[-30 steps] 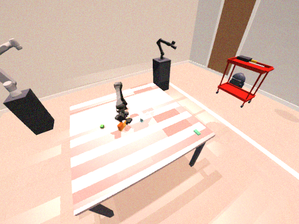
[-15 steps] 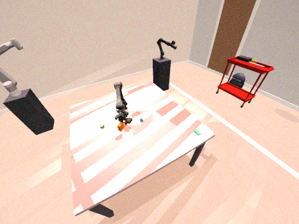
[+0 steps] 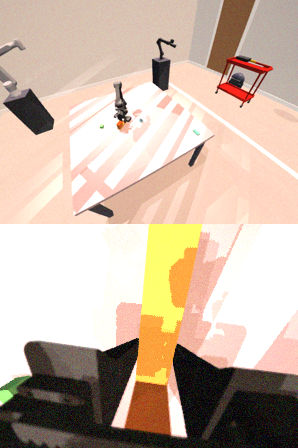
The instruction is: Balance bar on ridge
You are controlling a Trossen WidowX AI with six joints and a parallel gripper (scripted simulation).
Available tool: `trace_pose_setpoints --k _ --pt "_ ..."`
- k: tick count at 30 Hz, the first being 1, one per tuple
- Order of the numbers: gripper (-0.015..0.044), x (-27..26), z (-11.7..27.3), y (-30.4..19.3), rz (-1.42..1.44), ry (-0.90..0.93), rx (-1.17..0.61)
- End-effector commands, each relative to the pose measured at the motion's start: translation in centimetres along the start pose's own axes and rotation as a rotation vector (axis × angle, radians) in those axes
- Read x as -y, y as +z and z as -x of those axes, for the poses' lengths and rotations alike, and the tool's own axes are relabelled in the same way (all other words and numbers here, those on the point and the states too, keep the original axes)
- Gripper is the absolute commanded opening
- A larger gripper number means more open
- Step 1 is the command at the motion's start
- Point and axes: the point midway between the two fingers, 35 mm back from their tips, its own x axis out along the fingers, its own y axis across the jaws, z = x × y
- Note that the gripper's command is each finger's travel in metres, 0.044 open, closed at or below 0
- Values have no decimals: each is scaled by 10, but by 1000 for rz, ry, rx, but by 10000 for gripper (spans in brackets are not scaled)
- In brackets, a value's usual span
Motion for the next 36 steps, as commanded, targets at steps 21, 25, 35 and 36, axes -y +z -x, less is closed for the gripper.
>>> trace_pose_setpoints --k 21,25,35,36 --pt "0 -1 63 2 5 -4 -13" --pt "0 3 64 4 -1 -5 -13" --pt "0 35 65 21 -39 -8 -11" --pt "0 39 65 22 -43 -8 -11"
